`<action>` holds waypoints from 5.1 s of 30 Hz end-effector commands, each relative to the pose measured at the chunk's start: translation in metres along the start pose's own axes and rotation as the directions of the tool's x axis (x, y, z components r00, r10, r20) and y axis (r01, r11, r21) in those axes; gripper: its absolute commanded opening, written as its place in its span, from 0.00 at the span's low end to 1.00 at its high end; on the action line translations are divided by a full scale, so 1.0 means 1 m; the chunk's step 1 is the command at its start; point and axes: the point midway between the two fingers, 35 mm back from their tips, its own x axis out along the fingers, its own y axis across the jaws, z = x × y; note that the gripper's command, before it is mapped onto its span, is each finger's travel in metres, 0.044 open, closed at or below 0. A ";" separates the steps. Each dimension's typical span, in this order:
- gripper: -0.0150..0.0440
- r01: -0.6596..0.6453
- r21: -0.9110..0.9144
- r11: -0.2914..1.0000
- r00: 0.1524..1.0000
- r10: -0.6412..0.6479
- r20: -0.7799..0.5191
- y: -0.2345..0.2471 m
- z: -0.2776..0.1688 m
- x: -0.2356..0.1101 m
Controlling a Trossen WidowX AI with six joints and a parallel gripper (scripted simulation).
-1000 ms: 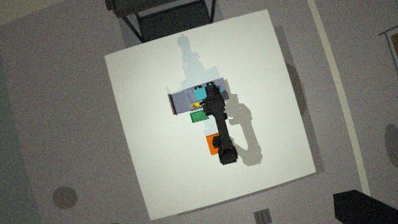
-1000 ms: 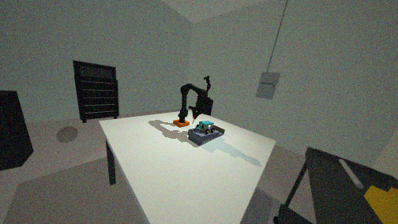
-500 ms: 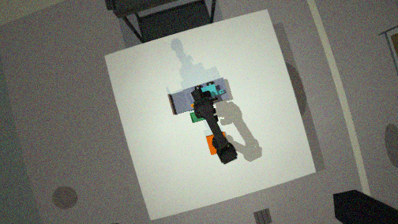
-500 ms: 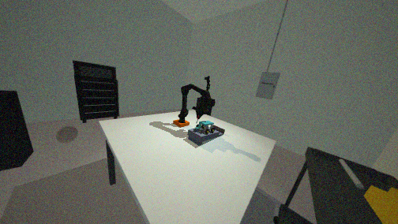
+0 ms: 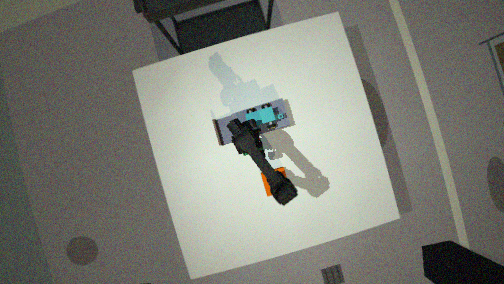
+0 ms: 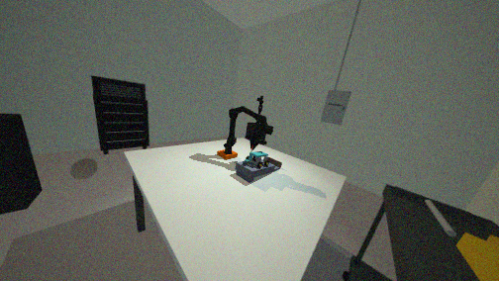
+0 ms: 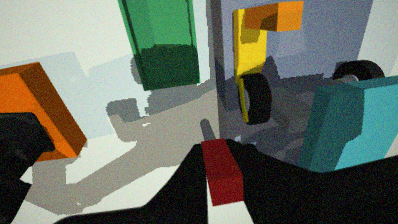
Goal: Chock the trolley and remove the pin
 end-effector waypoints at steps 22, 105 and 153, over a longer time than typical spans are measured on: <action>0.25 0.025 -0.241 0.970 0.998 -0.012 0.055 0.003 0.043 -0.005; 0.25 0.460 -0.888 0.008 0.888 0.002 0.460 0.027 0.066 0.049; 0.58 0.459 -0.888 0.008 0.888 0.002 0.459 0.027 0.068 0.081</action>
